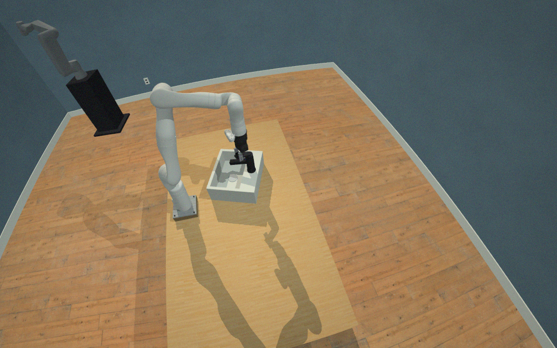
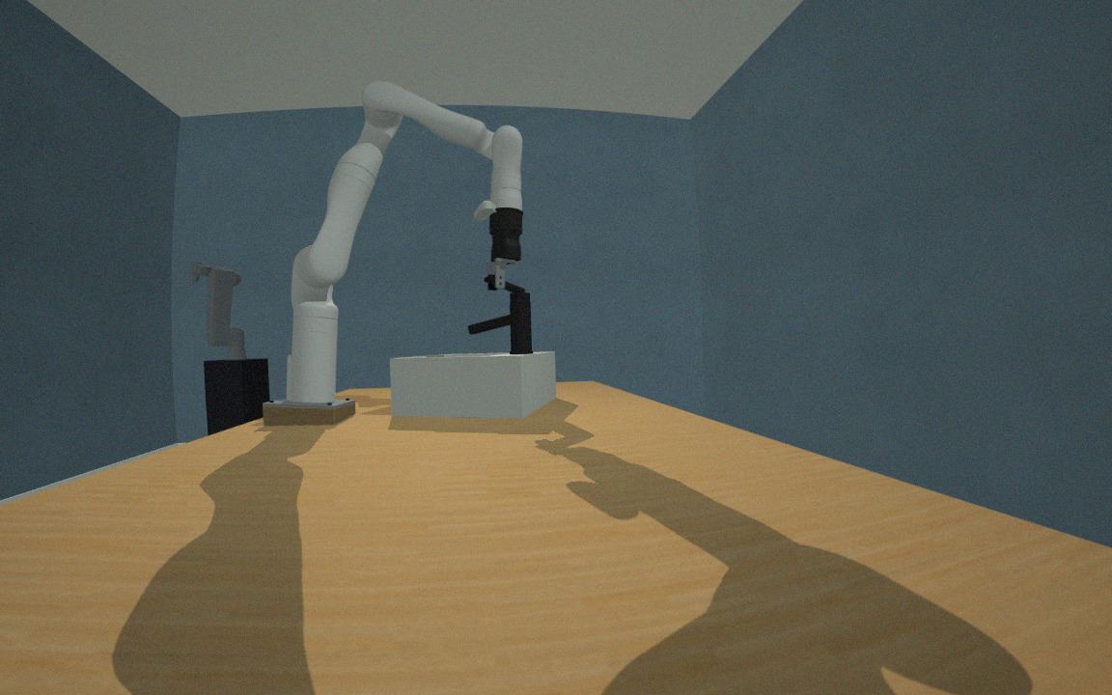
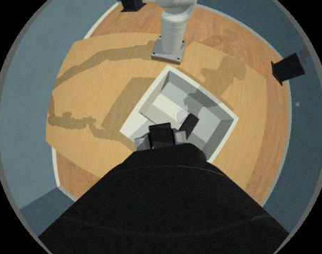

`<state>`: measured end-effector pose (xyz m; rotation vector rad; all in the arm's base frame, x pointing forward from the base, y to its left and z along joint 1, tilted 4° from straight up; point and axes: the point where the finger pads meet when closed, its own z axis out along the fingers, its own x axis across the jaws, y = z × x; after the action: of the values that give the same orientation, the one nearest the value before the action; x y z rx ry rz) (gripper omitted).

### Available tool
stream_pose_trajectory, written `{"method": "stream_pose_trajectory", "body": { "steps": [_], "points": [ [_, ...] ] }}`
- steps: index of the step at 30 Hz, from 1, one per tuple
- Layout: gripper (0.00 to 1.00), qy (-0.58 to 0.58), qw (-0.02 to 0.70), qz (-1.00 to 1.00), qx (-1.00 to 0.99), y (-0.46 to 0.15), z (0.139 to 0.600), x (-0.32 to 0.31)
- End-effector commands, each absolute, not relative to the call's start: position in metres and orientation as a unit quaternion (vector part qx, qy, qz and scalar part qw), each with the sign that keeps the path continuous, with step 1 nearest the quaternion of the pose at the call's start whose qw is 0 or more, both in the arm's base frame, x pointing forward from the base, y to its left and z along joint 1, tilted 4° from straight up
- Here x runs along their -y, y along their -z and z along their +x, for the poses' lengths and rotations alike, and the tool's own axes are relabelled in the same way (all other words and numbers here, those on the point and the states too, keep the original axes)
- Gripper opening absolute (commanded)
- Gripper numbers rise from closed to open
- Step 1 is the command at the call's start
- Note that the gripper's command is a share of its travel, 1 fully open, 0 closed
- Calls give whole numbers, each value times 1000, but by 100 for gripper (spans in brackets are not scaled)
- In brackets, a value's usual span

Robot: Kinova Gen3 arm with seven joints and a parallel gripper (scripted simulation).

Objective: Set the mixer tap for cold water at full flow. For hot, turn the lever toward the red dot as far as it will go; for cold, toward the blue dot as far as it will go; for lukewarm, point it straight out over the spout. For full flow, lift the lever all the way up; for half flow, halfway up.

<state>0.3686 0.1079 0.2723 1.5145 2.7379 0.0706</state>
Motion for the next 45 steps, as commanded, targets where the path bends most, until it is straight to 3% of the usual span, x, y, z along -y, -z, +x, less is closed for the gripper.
{"method": "stream_pose_trajectory", "body": {
  "steps": [1, 5, 6, 45],
  "points": [
    [0, -33, 10, 483, -875, -280, 373, -110],
    [0, -33, 10, 483, -875, -280, 373, -110],
    [100, -33, 10, 483, -875, -280, 373, -110],
    [100, -33, 10, 483, -875, -280, 373, -110]
  ]
}}
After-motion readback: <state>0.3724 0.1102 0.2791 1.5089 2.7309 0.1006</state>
